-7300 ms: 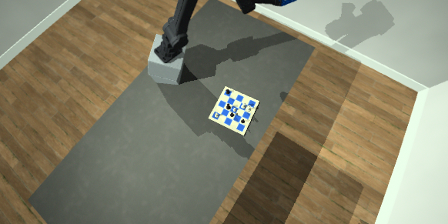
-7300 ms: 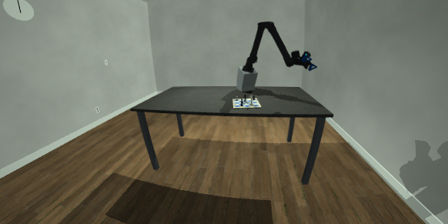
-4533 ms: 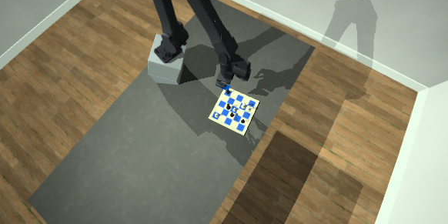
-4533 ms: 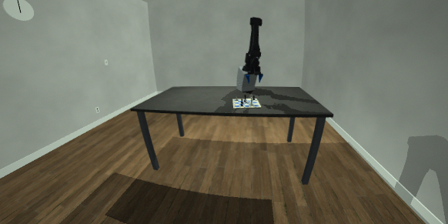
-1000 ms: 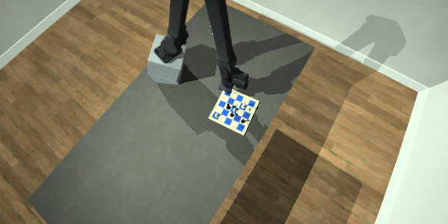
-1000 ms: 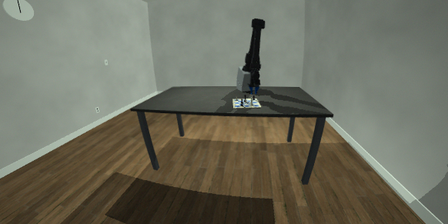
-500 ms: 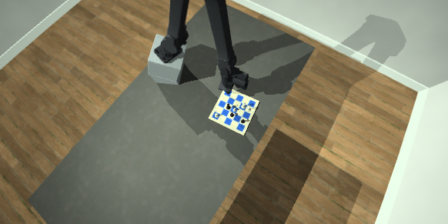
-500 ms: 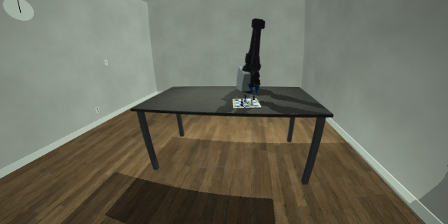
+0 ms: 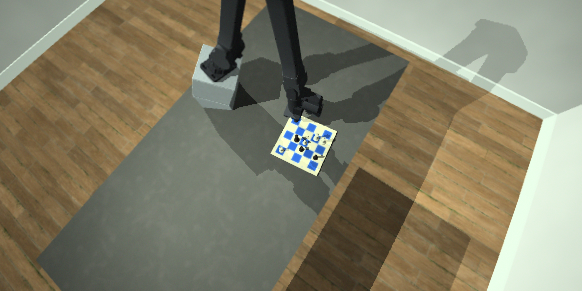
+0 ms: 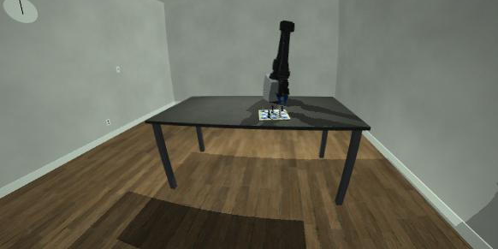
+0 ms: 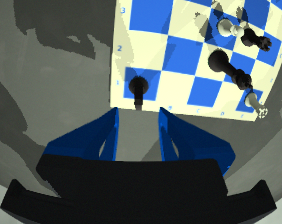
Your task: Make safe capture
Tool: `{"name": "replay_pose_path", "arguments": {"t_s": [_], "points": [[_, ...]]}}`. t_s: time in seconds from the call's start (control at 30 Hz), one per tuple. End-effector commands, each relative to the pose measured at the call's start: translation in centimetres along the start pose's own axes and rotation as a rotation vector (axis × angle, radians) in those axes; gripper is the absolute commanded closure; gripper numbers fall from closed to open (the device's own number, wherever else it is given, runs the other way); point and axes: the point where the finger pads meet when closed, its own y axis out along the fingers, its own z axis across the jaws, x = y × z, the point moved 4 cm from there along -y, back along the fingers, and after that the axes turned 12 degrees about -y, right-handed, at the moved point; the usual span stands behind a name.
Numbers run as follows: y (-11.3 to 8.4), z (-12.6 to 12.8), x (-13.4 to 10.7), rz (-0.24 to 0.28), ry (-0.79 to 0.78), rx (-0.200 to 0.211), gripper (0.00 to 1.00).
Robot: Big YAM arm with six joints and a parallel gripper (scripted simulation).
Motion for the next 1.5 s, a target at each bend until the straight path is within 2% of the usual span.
{"name": "replay_pose_path", "arguments": {"t_s": [0.0, 0.37, 0.73, 1.47], "points": [[0.1, -0.2, 1.4, -0.028, -0.003, -0.009, 0.64], [0.0, -0.2, 1.4, -0.028, -0.003, -0.009, 0.64], [0.0, 0.2, 0.2, -0.016, -0.001, -0.005, 0.64], [-0.1, 0.1, 0.6, -0.021, -0.002, -0.007, 0.64]]}}
